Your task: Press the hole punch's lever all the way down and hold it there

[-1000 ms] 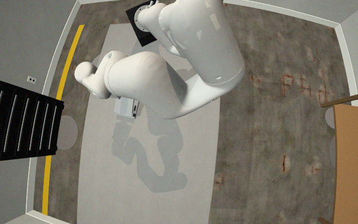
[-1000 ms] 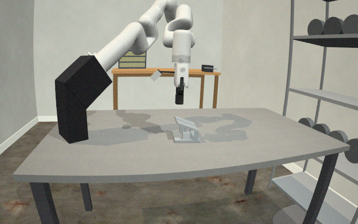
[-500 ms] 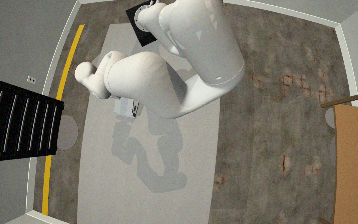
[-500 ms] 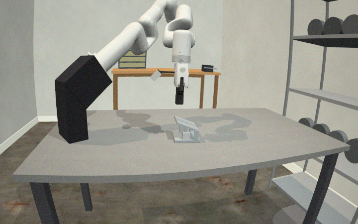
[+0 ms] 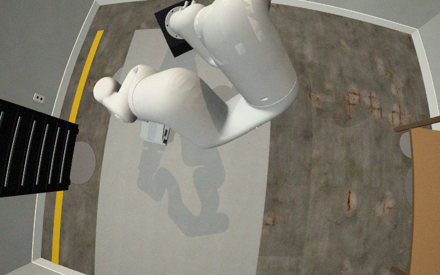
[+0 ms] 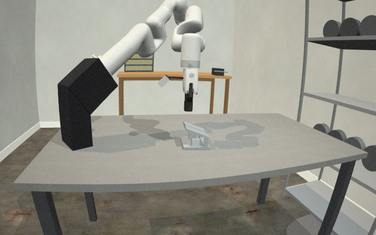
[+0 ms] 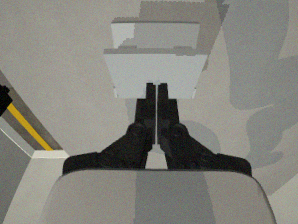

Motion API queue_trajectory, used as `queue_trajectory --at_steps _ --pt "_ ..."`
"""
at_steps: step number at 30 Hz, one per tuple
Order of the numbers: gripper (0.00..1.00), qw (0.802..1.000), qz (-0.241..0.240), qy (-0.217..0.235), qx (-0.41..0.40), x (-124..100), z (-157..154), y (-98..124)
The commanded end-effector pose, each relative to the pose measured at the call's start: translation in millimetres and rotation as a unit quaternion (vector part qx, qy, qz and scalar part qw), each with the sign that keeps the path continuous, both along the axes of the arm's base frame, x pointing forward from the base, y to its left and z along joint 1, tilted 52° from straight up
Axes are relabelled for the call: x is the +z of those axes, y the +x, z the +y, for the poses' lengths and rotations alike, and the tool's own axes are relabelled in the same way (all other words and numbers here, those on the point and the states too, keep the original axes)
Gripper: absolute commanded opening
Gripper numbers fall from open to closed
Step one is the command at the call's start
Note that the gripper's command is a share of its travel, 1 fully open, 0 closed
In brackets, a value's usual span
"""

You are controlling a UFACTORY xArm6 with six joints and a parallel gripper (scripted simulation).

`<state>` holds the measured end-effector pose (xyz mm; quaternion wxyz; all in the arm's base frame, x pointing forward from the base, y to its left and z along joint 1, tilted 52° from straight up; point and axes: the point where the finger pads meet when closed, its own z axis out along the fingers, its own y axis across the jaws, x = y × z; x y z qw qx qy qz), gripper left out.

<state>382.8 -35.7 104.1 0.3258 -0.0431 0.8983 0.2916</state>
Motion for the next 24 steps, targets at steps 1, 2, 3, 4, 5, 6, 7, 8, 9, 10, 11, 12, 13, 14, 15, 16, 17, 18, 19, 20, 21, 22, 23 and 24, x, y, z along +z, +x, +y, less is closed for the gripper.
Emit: queue_trajectory --at_steps 1,2,3,4,5,6,7,8,9,10,11,12,13,14,15,16,17,18,19,20,21,22,23,24 --pt "0.0 1.0 -0.001 -0.001 -0.001 -4 4 5" --pt "0.0 1.0 -0.001 -0.001 -0.001 -5 4 6" --pt "0.0 1.0 -0.001 -0.001 -0.001 -7 5 7" --pt "0.0 1.0 -0.001 -0.001 -0.001 -8 6 8" --pt "0.0 1.0 -0.001 -0.001 -0.001 -8 6 8" --pt "0.0 1.0 -0.001 -0.001 -0.001 -8 6 8" --pt "0.0 1.0 -0.001 -0.001 -0.001 -9 7 9" --pt "0.0 1.0 -0.001 -0.001 -0.001 -10 8 10" --pt "0.0 1.0 -0.001 -0.001 -0.001 -11 9 11" --pt "0.0 1.0 -0.001 -0.001 -0.001 -12 10 12" --pt "0.0 1.0 -0.001 -0.001 -0.001 -13 11 13" --pt "0.0 1.0 -0.001 -0.001 -0.001 -15 12 14" --pt "0.0 1.0 -0.001 -0.001 -0.001 -16 13 15" --pt "0.0 1.0 -0.001 -0.001 -0.001 -17 14 17" --pt "0.0 1.0 -0.001 -0.001 -0.001 -18 15 18" --pt "0.0 1.0 -0.001 -0.001 -0.001 -19 16 19" --pt "0.0 1.0 -0.001 -0.001 -0.001 -20 17 20" --pt "0.0 1.0 -0.001 -0.001 -0.001 -21 18 21" --pt "0.0 1.0 -0.001 -0.001 -0.001 -22 19 22" --pt "0.0 1.0 -0.001 -0.001 -0.001 -23 20 23" --pt "0.0 1.0 -0.001 -0.001 -0.001 -24 21 24" --pt "0.0 1.0 -0.001 -0.001 -0.001 -24 21 24" --pt "0.0 1.0 -0.001 -0.001 -0.001 -24 21 24" --pt "0.0 1.0 -0.001 -0.001 -0.001 -25 22 24"
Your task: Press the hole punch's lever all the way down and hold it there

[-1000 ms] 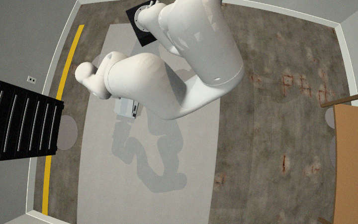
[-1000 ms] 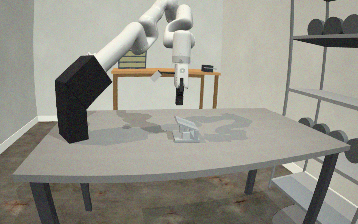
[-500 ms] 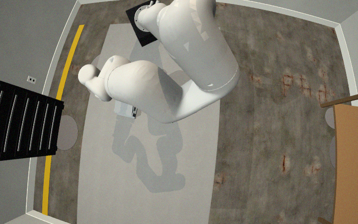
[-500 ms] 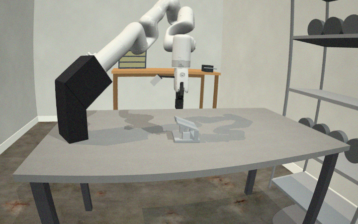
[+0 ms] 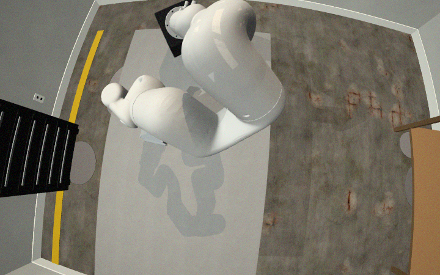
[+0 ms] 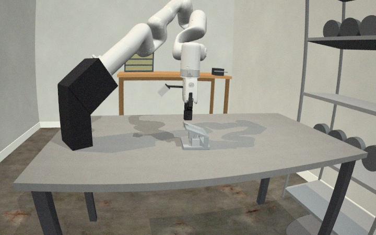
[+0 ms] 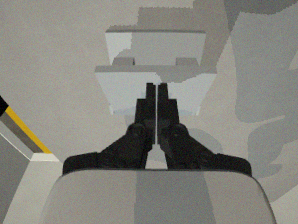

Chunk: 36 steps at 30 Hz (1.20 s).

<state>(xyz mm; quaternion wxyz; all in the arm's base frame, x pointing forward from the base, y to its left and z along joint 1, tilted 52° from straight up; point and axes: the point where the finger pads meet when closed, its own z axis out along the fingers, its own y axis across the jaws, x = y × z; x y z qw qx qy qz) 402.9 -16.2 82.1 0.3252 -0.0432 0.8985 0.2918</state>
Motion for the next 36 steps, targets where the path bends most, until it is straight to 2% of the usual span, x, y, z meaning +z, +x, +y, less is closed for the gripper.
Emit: queue_trajectory --at_steps 1,36 --pt "0.0 1.0 -0.001 -0.001 -0.001 -4.2 3.2 5.2" --pt "0.0 1.0 -0.001 -0.001 -0.001 -11.4 9.5 11.9"
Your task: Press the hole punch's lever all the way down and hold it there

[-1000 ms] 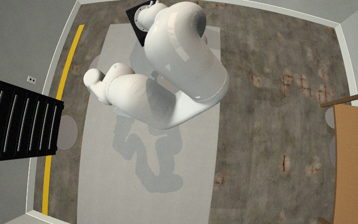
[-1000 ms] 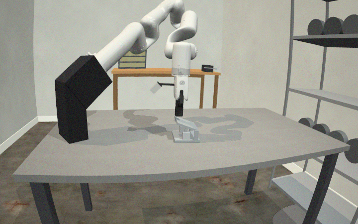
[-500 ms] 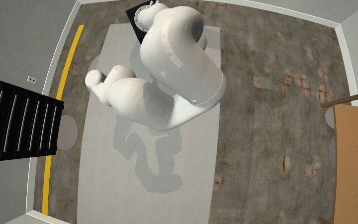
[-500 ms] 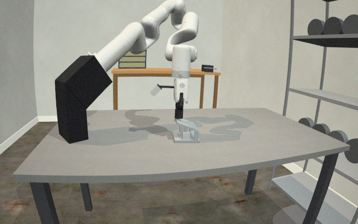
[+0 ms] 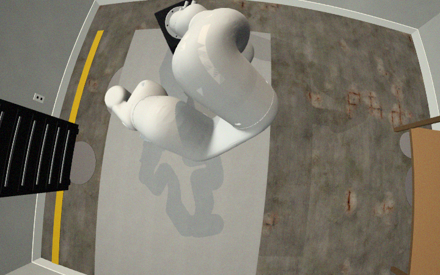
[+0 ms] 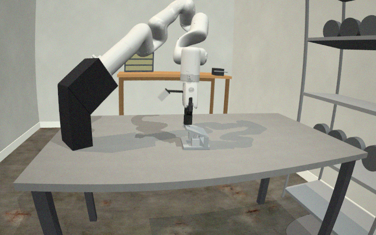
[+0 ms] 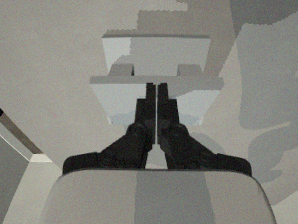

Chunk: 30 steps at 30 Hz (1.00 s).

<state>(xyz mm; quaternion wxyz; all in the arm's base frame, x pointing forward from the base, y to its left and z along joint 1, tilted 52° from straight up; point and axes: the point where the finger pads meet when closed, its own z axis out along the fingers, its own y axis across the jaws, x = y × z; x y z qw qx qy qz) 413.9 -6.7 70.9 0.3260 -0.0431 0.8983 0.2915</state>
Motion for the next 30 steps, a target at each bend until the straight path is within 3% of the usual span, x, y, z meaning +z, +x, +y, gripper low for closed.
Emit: queue_trajectory --at_steps 1,30 --pt "0.0 1.0 0.0 0.0 -0.001 -0.8 0.5 1.4" --pt "0.0 1.0 0.0 0.0 -0.001 -8.4 7.3 8.3"
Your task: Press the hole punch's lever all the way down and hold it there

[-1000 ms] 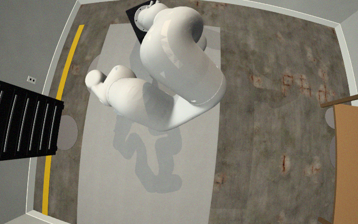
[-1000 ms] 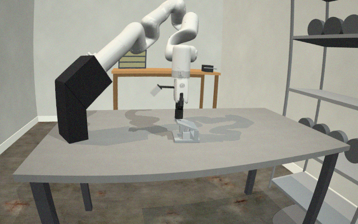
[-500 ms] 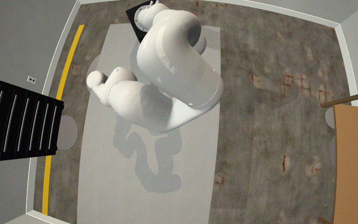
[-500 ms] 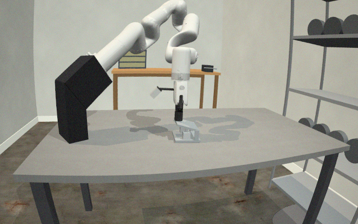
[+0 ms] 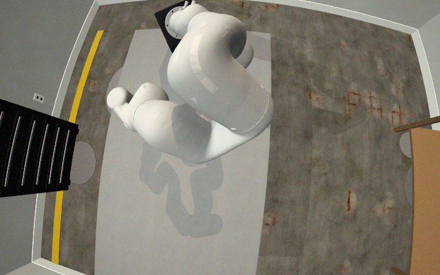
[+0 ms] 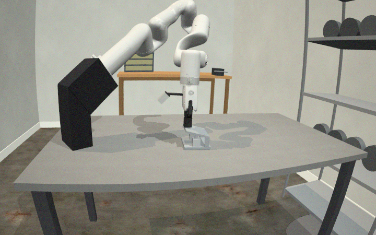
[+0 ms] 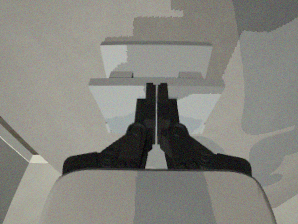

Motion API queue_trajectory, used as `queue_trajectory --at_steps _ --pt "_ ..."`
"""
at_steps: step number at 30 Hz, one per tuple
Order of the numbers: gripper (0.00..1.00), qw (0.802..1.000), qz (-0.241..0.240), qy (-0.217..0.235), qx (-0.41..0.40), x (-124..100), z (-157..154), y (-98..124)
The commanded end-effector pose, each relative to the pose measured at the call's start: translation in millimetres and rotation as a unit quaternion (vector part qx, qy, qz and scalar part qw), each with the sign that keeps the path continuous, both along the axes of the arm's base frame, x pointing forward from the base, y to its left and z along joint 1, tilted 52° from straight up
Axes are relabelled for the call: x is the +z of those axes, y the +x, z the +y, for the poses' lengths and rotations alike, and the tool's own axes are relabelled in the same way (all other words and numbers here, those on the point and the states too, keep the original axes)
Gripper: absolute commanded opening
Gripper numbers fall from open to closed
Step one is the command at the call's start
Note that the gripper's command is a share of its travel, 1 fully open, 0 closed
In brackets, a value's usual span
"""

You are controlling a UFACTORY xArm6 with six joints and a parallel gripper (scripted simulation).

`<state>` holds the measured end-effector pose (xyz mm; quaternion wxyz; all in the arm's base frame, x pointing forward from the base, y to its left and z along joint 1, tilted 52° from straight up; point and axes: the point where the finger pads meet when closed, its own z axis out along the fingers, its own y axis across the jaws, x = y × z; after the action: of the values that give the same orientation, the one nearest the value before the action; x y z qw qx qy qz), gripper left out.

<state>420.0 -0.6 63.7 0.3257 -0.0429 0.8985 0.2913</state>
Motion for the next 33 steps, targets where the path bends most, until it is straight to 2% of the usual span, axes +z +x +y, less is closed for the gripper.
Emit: queue_trajectory --at_steps 1,33 --pt "0.0 1.0 -0.001 0.0 0.0 -1.1 1.2 2.1" --pt "0.0 1.0 -0.001 0.0 0.0 -10.7 9.7 10.8"
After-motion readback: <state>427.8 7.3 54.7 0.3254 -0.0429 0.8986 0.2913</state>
